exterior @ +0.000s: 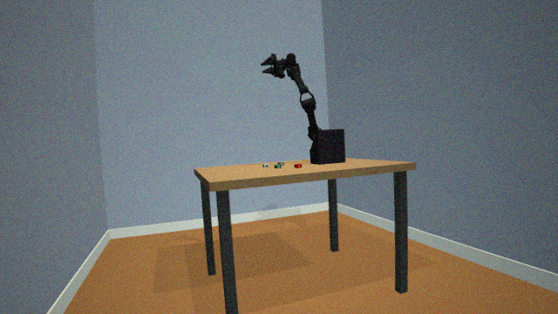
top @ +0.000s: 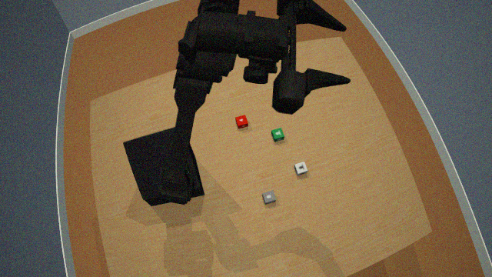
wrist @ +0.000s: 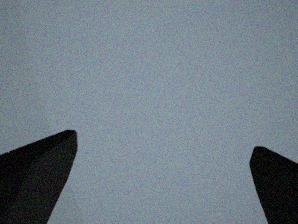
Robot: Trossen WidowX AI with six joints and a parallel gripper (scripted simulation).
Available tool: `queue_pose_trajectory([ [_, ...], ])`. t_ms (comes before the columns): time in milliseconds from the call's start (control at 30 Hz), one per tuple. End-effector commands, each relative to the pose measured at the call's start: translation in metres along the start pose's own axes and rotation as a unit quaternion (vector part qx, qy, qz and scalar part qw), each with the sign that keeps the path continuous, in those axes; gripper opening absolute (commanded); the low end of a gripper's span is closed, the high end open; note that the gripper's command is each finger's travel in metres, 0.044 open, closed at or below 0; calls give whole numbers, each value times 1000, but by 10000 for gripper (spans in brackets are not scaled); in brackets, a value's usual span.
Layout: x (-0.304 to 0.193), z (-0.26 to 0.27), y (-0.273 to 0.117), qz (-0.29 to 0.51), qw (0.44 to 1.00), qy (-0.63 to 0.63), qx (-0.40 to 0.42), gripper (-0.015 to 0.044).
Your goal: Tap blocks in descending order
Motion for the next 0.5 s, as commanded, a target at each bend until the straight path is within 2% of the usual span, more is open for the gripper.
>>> queue_pose_trajectory([
  [0,-2,4,-1,7,1000,7,-2,400],
  [100,-33,56,-30,90,985,141,-44,400],
  [233,-51,98,-56,143,950,265,-84,400],
  [333,-62,146,-76,186,894,390,-120,400],
  [467,-64,216,-90,226,785,555,-156,400],
])
Point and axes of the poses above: the point midway between the two fingers, 35 mm back from their tips, its own y axis out along the fingers, its own z axis across the jaws, x = y × z, the point moved 7 cm from there along -y, back along the fingers
